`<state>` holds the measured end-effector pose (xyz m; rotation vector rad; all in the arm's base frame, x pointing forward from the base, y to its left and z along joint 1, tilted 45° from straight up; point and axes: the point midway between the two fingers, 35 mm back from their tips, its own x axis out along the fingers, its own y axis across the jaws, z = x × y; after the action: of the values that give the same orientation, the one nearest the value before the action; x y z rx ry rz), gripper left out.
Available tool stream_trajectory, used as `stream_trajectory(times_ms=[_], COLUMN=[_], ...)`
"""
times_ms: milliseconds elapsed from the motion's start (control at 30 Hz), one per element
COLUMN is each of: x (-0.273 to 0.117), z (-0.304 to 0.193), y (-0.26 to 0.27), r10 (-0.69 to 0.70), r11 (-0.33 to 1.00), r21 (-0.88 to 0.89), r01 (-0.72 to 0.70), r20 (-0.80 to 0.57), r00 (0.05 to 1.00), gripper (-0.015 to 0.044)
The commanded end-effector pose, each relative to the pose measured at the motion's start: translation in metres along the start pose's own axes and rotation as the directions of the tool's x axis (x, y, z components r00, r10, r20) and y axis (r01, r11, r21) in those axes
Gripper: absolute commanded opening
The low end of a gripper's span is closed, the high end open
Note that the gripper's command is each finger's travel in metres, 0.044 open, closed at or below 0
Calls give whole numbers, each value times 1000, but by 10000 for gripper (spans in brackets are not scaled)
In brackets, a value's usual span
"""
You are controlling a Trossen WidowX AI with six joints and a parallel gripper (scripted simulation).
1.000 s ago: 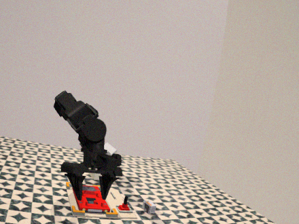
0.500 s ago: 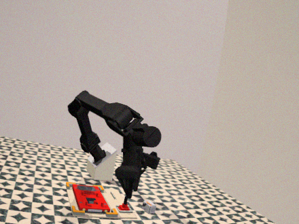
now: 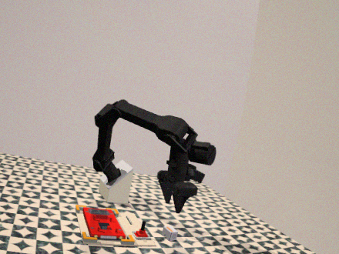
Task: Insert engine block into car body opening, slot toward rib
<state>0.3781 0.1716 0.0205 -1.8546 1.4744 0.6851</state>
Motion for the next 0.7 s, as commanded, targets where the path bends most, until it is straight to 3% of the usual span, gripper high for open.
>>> stream_trajectory(times_ms=[0,267,433,667], x=[0,2,62,80], z=[19,29,25,26], y=[25,41,43,45], r10=[33,47,46,45], r11=[991,977,977,977], r21=[-129,-204,-203,-203], r01=[-37,-58,-58,-58], r20=[-35,-62,-65,-65], r00=[999,997,997,997], gripper=[440,440,440,440])
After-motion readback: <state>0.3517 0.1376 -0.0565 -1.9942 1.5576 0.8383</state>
